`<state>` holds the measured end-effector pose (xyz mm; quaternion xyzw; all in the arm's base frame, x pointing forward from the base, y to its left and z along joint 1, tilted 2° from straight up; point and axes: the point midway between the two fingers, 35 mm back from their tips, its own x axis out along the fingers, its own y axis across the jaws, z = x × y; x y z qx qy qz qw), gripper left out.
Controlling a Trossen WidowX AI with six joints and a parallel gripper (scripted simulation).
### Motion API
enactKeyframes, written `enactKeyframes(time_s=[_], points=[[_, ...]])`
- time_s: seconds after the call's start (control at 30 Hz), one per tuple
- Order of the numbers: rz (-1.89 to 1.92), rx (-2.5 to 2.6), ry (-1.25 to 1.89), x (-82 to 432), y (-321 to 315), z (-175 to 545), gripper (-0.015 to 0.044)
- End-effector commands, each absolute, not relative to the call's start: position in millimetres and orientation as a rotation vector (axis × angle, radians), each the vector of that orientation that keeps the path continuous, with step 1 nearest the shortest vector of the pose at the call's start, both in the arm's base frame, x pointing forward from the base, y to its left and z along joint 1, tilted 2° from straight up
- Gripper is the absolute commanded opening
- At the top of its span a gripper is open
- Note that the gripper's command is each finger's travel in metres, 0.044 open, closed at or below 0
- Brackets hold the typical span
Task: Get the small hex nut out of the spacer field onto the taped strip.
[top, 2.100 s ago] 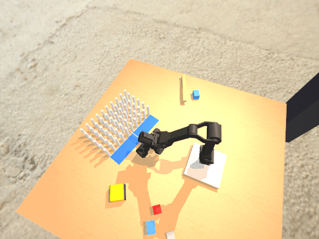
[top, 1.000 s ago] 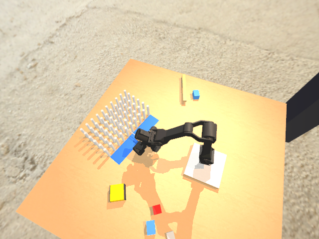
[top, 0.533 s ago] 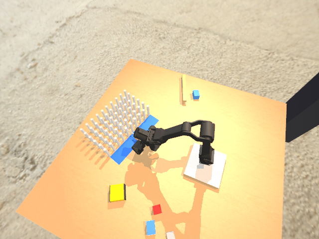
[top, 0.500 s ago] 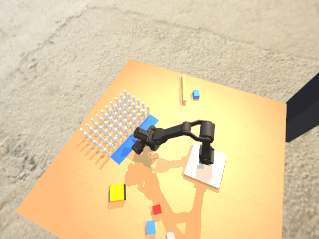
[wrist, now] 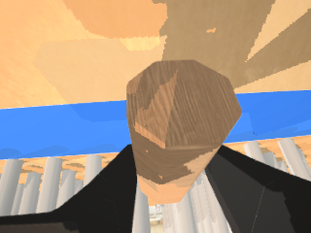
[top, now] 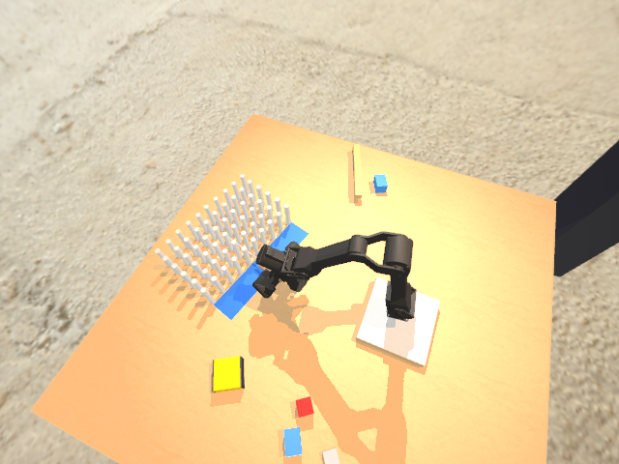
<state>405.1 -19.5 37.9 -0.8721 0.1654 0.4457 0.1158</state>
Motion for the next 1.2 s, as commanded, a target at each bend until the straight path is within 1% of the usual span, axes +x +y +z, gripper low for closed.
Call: enactKeyframes(time_s=[0.0, 1.17], points=[[1.314, -2.556, 0.481, 408, -20, 35, 0.0000], [1.314, -2.556, 0.482, 407, -19, 17, 0.0000]])
